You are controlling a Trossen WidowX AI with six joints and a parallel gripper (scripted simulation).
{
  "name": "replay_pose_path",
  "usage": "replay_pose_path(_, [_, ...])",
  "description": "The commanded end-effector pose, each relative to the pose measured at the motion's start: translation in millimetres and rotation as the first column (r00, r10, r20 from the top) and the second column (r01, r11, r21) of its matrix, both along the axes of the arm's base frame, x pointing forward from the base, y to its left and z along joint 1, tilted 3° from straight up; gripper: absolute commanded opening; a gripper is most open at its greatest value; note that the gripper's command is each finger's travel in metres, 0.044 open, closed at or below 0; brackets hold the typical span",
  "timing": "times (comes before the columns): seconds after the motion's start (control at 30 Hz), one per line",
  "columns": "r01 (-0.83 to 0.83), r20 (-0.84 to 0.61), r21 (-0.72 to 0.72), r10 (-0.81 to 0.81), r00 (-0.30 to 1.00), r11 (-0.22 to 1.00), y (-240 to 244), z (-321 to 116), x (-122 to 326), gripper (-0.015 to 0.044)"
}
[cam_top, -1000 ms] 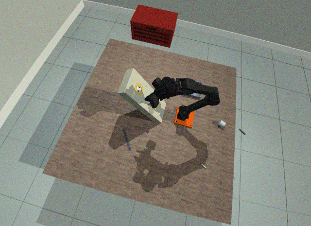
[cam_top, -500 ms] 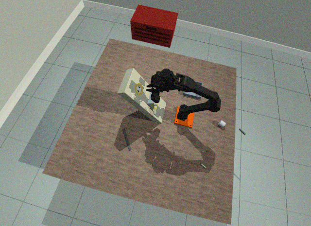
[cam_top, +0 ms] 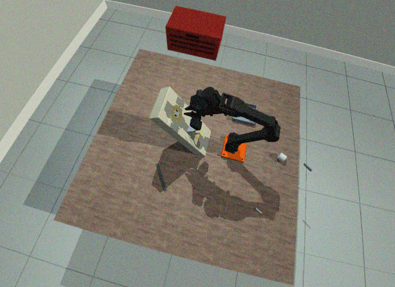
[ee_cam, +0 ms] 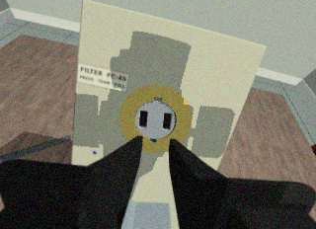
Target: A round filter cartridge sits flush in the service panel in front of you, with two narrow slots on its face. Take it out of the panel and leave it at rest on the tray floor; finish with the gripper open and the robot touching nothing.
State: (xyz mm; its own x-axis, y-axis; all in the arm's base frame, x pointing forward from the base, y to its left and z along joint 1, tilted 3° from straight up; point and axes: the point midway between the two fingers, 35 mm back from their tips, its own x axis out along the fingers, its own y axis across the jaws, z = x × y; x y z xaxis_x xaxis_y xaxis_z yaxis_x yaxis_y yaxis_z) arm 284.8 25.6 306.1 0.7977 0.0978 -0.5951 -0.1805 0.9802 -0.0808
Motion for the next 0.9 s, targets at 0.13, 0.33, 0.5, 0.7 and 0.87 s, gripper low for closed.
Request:
replay_pose_path(0.13, [-0.004,-0.003,-0.002,0.004,1.0,1.0,2,-9,11,0.0102])
replay_pose_path(0.33, [-0.004,-0.003,-0.002,0.004,1.0,1.0,3,-14,18,0.0102])
replay_pose_path(0.5, [-0.004,-0.002,-0.002,0.004,1.0,1.0,3,-19,24,0.0102])
replay_pose_path(0.7, [-0.004,-0.001,-0.002,0.004,1.0,1.0,4,-25,32,0.0102])
replay_pose_path(0.87, [-0.004,-0.001,-0.002,0.004,1.0,1.0,5,-29,36,0.0102])
